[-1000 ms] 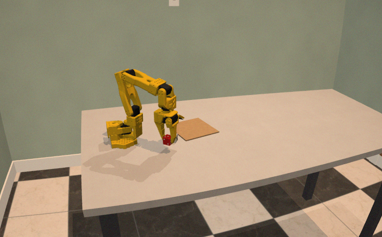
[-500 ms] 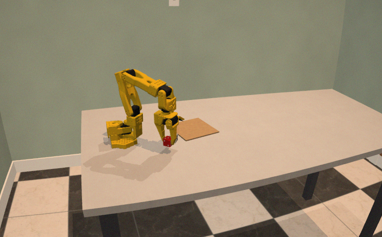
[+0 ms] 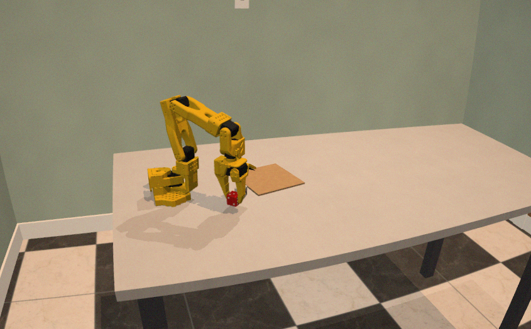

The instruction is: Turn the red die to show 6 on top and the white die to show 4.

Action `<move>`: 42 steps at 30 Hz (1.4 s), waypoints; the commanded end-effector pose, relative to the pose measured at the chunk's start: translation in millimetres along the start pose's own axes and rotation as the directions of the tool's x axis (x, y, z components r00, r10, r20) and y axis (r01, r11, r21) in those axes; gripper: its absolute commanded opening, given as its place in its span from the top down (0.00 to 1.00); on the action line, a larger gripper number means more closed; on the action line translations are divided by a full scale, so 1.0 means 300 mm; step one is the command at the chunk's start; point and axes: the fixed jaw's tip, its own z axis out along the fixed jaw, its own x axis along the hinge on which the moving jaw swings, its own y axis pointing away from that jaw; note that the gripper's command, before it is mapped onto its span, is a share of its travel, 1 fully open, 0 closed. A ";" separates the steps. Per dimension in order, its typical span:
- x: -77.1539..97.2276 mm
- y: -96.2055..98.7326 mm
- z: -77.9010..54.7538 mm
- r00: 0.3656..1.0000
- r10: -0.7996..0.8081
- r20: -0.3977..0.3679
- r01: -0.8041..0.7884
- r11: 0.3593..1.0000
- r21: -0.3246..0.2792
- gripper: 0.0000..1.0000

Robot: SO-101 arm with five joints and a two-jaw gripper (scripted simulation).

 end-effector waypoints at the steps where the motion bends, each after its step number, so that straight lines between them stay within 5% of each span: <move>1: 0.002 -0.007 -0.003 1.000 0.016 0.001 -0.016 1.000 0.015 1.00; 42: 0.002 -0.008 0.046 1.000 0.016 0.001 -0.016 1.000 0.015 1.00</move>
